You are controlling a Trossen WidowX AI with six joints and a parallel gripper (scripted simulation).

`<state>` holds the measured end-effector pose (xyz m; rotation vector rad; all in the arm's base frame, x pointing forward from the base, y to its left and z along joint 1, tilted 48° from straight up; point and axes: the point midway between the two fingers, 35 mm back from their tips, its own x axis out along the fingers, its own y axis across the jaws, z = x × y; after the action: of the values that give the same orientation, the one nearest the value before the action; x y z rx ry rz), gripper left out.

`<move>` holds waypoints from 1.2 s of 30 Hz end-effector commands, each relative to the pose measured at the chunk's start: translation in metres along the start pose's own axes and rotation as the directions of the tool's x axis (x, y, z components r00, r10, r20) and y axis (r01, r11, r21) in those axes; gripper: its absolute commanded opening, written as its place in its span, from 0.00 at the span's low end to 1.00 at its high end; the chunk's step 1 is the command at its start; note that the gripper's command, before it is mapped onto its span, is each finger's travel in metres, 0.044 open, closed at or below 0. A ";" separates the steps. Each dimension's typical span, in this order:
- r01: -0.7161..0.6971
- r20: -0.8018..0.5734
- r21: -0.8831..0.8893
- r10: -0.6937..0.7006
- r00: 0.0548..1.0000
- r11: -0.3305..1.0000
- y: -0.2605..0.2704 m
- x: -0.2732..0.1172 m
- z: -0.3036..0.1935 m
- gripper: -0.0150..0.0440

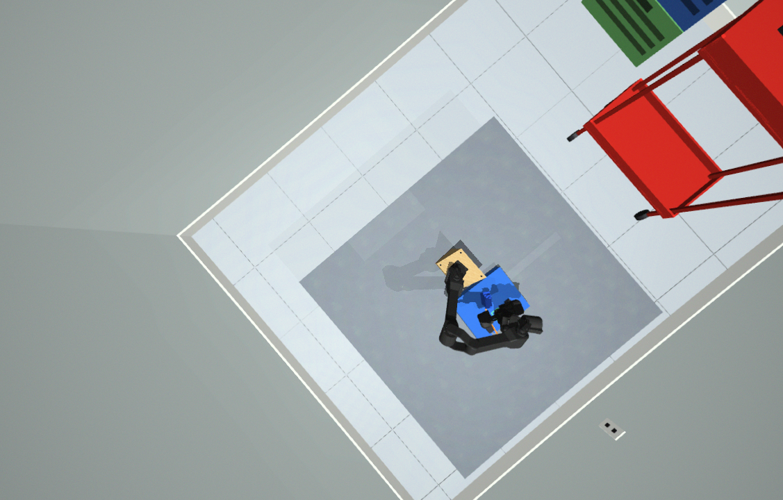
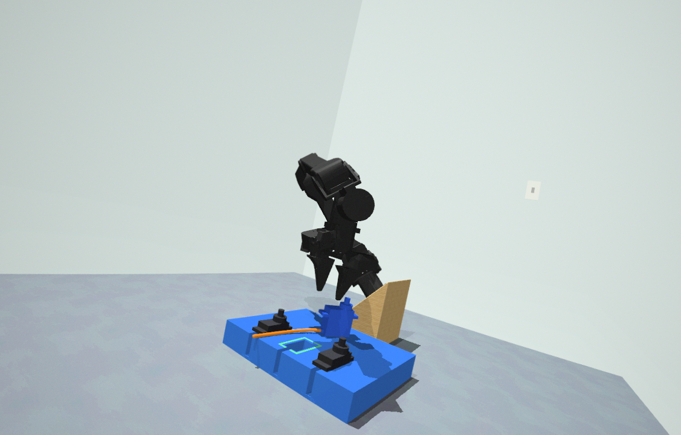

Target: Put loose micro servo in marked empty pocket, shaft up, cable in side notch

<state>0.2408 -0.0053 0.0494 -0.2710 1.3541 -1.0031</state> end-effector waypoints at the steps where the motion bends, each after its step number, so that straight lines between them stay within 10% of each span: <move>1: 0.009 -0.004 0.093 -0.008 1.000 0.996 0.001 -0.010 -0.020 0.92; 32: 0.010 -0.003 0.099 -0.010 1.000 0.995 0.001 0.035 -0.020 1.00; 36: 0.010 -0.003 0.099 -0.010 1.000 0.995 0.001 0.035 -0.020 0.82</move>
<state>0.2200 -0.0215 0.0206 -0.1924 1.3006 -1.0768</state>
